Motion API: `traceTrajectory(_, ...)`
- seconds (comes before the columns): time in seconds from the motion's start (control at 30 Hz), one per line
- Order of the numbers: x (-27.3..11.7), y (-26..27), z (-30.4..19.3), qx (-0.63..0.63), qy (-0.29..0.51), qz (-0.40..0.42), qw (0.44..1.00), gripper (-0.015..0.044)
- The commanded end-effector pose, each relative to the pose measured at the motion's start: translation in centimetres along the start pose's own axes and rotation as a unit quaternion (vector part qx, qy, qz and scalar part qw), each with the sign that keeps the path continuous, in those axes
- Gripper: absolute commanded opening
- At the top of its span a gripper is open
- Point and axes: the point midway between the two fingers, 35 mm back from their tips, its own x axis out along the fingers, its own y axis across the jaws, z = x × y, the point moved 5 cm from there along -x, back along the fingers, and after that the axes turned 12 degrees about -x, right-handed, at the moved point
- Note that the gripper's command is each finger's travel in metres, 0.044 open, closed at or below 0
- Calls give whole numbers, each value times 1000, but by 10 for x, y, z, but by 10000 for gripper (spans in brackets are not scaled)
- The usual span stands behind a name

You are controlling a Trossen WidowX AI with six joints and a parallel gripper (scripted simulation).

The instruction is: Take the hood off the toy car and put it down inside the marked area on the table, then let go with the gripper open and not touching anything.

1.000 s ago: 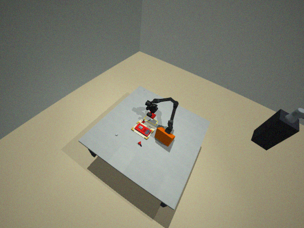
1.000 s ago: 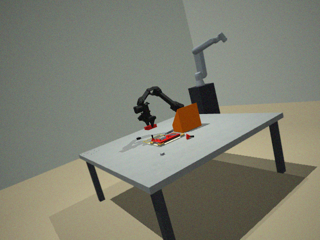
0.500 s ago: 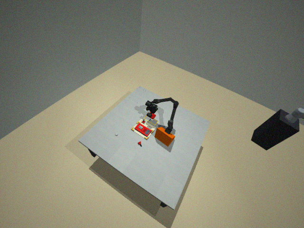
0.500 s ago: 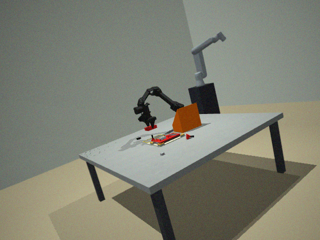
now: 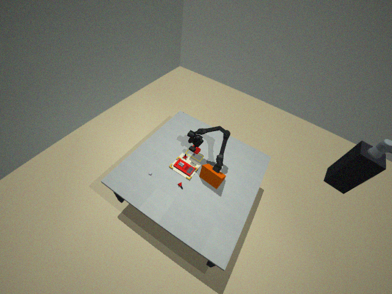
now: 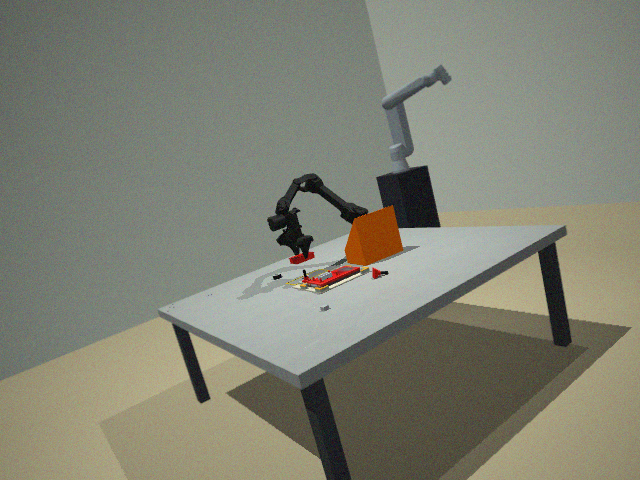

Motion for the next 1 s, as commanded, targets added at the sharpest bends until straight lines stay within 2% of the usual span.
traceTrajectory(0.0, 3, 1, 0, -5, 1, -2, 1000, 0)
traceTrajectory(0.97, 23, 0, 0, -4, 1, -2, 1000, 0)
